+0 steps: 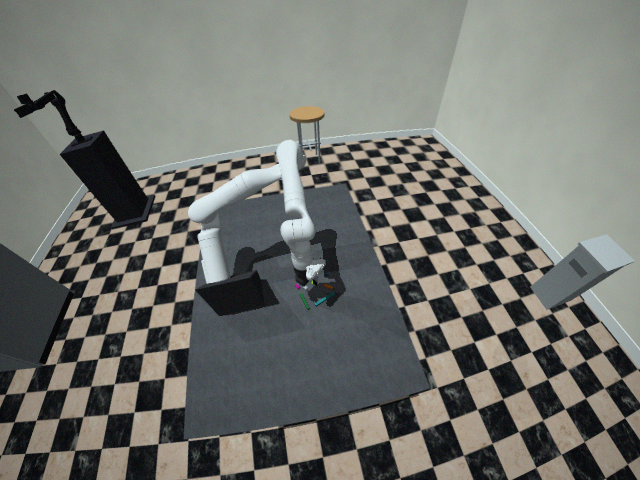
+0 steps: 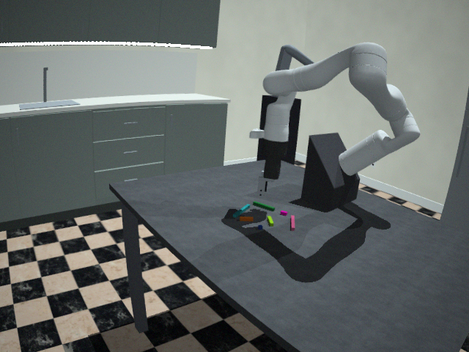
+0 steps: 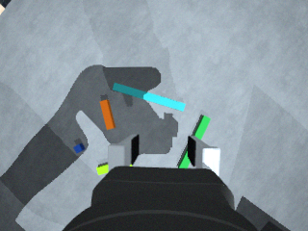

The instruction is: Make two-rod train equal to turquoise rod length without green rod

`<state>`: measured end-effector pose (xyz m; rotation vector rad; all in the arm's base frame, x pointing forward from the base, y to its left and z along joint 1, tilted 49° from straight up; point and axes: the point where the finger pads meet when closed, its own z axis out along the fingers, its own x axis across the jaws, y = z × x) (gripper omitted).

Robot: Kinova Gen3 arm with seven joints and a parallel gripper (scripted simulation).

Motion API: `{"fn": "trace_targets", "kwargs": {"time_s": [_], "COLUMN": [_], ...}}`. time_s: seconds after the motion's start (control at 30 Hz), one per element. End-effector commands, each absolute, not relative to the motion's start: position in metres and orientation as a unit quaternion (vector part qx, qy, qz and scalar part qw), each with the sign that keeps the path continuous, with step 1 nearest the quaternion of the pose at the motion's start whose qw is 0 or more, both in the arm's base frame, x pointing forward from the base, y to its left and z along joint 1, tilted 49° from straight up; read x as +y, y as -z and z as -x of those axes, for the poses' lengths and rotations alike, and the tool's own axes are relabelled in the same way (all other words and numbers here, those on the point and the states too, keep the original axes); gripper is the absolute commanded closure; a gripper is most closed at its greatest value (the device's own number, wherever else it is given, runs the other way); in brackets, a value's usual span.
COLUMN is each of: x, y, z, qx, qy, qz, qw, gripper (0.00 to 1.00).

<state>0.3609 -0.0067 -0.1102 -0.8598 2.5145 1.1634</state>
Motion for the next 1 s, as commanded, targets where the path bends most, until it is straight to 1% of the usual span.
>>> {"fn": "trace_targets", "kwargs": {"time_s": [0.0, 0.4, 0.9, 0.97], "x": [-0.008, -0.009, -0.01, -0.01], "y": [0.11, 0.11, 0.109, 0.109], "z": [-0.362, -0.366, -0.374, -0.374], "qx": [0.863, 0.881, 0.907, 0.907], "qy": [-0.398, -0.404, -0.411, -0.411], "qz": [0.287, 0.229, 0.089, 0.089], "qw": [0.117, 0.091, 0.029, 0.029], "gripper": [0.0, 0.0, 0.0, 0.0]}}
